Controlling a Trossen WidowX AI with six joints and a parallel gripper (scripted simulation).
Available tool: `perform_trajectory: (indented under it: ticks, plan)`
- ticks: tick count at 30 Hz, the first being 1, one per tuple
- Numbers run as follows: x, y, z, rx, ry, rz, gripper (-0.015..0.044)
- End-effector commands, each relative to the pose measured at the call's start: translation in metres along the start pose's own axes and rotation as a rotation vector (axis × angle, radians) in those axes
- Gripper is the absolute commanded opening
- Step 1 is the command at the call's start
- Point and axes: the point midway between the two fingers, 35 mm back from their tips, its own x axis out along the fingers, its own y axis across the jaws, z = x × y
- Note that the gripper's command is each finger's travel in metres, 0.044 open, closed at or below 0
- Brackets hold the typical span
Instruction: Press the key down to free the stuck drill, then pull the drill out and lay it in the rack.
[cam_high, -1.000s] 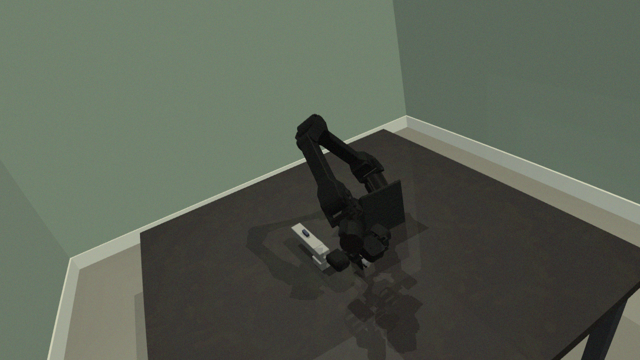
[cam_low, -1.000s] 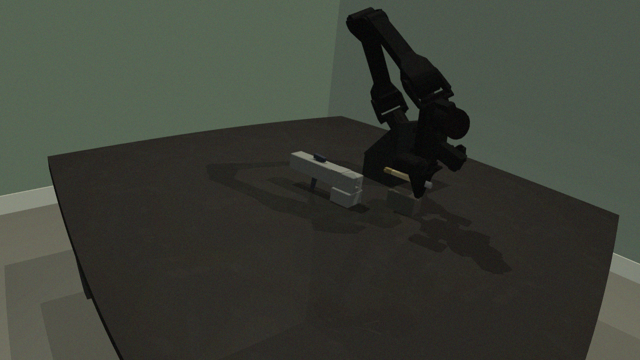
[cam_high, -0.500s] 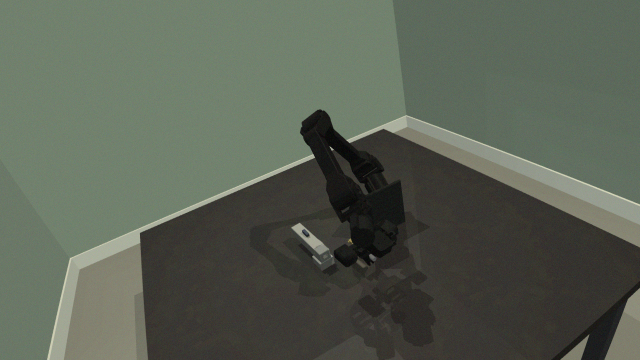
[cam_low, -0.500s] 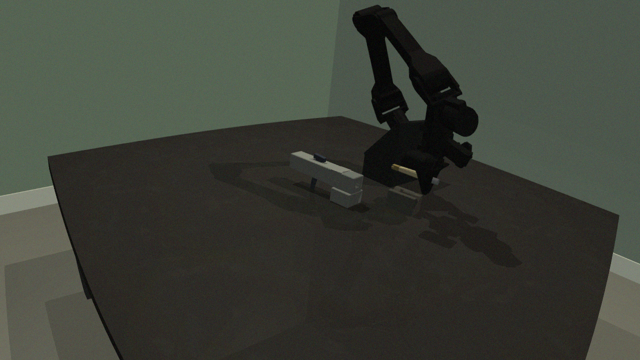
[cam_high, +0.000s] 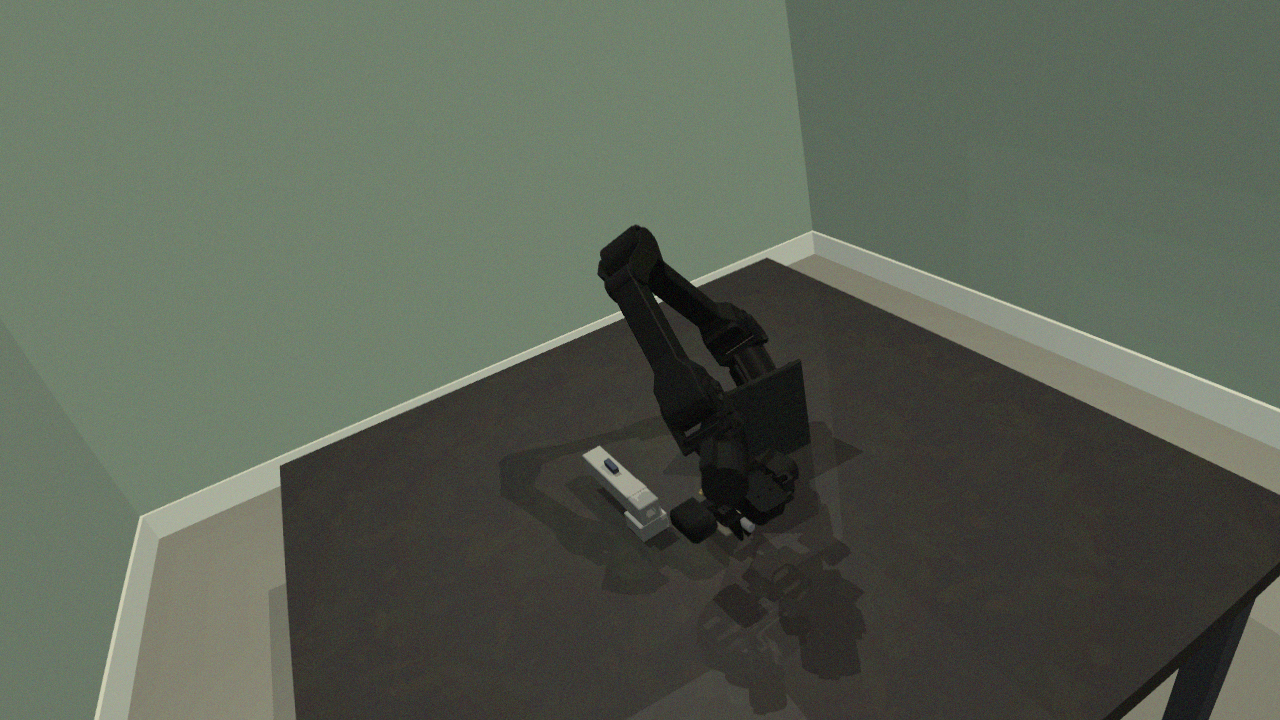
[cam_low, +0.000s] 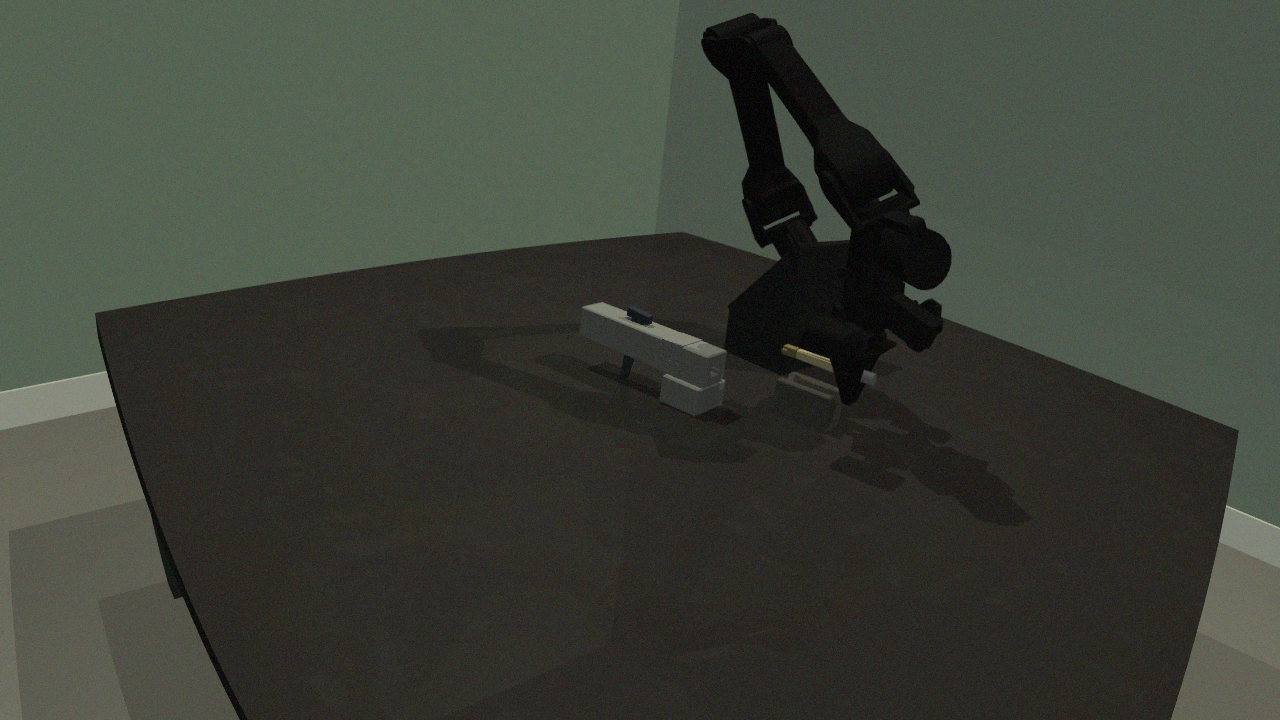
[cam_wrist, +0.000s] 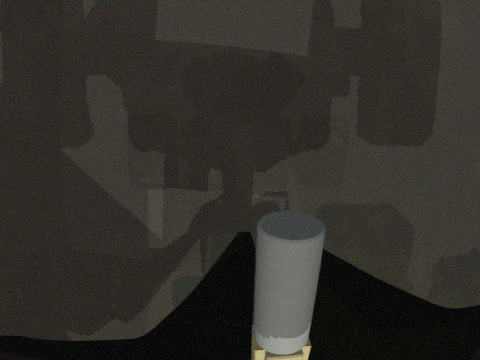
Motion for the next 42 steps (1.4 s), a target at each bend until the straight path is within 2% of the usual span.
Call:
perform_trajectory:
  ticks: [1,42]
  plan:
    - [0.006,0.001,-0.001,-0.008,0.008,-0.001,0.0000]
    - [0.035,0.002,-0.003,-0.008,0.010,-0.001,0.0000]
